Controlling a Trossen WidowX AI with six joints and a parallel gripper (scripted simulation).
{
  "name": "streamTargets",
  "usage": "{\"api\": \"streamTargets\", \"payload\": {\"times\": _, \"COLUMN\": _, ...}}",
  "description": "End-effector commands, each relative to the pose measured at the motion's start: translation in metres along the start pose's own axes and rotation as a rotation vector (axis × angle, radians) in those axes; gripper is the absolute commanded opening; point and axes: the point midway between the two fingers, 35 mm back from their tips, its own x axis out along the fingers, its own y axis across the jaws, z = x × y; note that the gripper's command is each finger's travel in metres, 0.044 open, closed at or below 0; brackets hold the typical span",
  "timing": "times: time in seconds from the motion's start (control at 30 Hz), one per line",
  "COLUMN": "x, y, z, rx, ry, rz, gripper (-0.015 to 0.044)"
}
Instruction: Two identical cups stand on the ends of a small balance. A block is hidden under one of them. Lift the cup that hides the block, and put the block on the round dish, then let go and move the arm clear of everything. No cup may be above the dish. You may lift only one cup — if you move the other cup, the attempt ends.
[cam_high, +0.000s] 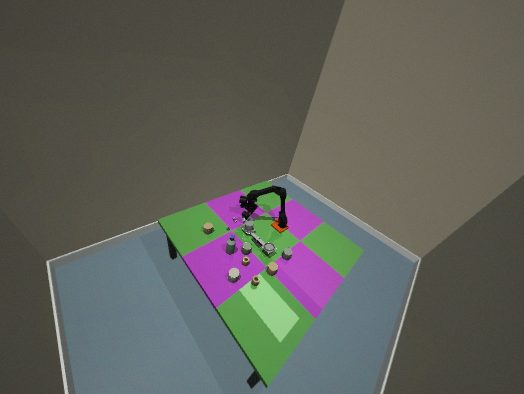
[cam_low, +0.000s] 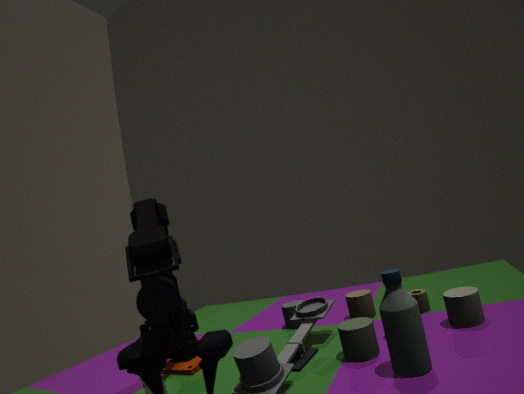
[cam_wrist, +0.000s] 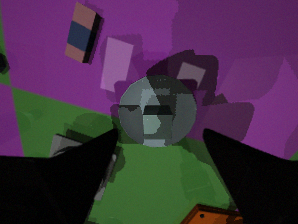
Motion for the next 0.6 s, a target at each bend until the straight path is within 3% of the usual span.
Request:
{"api": "streamTargets", "payload": {"times": 0.0, "x": -0.031, "y": 0.001, "z": 0.001, "rx": 0.001, "ry": -0.018, "rz": 0.012, "gripper": 0.044}}
{"api": "streamTargets", "payload": {"times": 0.1, "x": -0.034, "y": 0.001, "z": 0.001, "rx": 0.001, "ry": -0.019, "rz": 0.012, "gripper": 0.044}}
{"api": "streamTargets", "payload": {"times": 0.23, "x": -0.072, "y": -0.001, "z": -0.001, "rx": -0.001, "ry": -0.027, "rz": 0.014, "gripper": 0.044}}
{"api": "streamTargets", "payload": {"times": 0.57, "x": -0.075, "y": -0.001, "z": -0.001, "rx": -0.001, "ry": -0.028, "rz": 0.014, "gripper": 0.044}}
